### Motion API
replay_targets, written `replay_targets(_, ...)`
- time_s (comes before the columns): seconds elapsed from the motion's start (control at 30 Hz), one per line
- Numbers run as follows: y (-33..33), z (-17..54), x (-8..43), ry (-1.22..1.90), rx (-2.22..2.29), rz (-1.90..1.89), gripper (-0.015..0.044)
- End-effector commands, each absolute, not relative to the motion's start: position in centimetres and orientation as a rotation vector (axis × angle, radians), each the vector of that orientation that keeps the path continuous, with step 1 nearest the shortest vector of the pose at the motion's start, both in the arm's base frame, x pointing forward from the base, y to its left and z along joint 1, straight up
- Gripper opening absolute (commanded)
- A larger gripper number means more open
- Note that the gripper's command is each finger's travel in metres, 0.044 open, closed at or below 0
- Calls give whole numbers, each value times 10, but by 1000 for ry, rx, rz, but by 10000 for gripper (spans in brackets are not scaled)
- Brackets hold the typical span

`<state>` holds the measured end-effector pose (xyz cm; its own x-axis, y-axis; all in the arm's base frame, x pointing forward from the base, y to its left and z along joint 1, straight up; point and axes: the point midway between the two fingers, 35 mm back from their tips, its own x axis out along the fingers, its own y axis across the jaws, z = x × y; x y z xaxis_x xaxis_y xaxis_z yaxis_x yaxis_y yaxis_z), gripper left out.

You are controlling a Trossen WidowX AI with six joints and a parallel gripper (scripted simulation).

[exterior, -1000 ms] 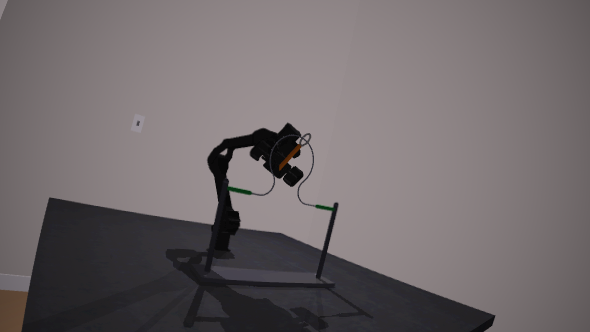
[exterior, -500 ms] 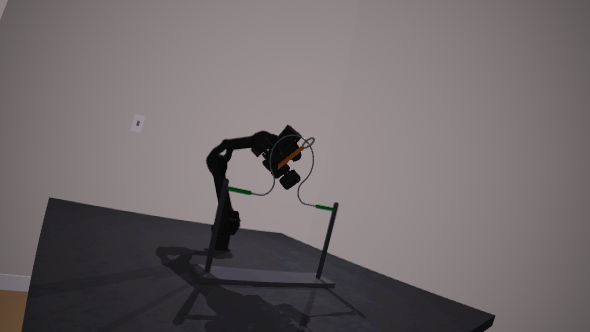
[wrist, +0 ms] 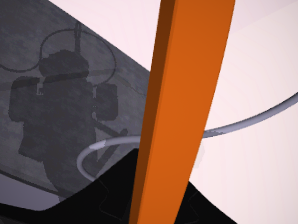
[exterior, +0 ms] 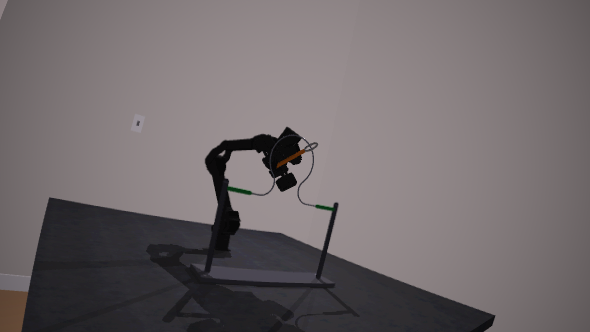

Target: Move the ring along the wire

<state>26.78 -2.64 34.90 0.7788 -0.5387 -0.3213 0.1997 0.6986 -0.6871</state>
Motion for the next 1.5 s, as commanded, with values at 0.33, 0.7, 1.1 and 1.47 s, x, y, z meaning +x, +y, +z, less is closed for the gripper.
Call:
replay_targets(0.33,-33,355,266,521,-858,-484,-150)
replay_targets(0.7,-36,360,265,507,-990,-518,-150)
replay_targets(1.1,-39,366,265,488,-1145,-555,-150)
replay_targets(1.47,-41,372,264,470,-1287,-589,-150)
